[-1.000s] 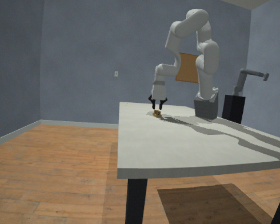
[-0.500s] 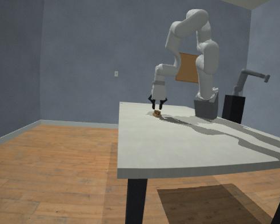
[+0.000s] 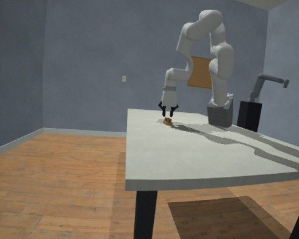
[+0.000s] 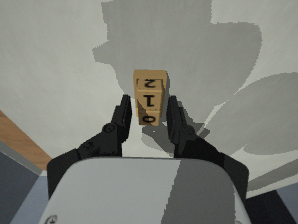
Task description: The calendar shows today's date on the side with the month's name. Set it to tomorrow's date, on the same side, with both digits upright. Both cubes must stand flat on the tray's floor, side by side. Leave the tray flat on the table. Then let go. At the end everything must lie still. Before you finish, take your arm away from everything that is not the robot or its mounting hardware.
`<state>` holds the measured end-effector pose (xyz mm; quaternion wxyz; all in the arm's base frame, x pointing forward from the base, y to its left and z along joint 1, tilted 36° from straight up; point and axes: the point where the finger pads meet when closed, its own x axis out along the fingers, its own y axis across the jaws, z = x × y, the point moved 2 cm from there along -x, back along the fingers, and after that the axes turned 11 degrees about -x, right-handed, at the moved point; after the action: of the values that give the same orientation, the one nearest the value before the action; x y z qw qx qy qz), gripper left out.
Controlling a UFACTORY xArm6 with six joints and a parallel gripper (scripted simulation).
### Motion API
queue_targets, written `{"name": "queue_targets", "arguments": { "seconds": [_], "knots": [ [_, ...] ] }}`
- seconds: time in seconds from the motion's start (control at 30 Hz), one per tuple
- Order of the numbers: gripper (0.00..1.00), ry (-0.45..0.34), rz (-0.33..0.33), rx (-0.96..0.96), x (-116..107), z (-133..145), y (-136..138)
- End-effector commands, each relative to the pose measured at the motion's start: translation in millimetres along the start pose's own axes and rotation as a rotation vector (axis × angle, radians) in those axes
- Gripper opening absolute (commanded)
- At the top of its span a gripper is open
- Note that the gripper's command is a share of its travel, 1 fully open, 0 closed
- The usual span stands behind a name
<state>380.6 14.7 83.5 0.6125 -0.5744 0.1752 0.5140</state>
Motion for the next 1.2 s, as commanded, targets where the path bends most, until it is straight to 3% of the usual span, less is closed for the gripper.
{"name": "queue_targets", "arguments": {
  "seconds": [0.0,1.17],
  "knots": [
    [0.47,0.001,-0.002,0.0,-0.5,-0.4,-0.8],
    [0.47,0.001,-0.002,0.0,4.9,-0.4,-0.8]
  ]
}}
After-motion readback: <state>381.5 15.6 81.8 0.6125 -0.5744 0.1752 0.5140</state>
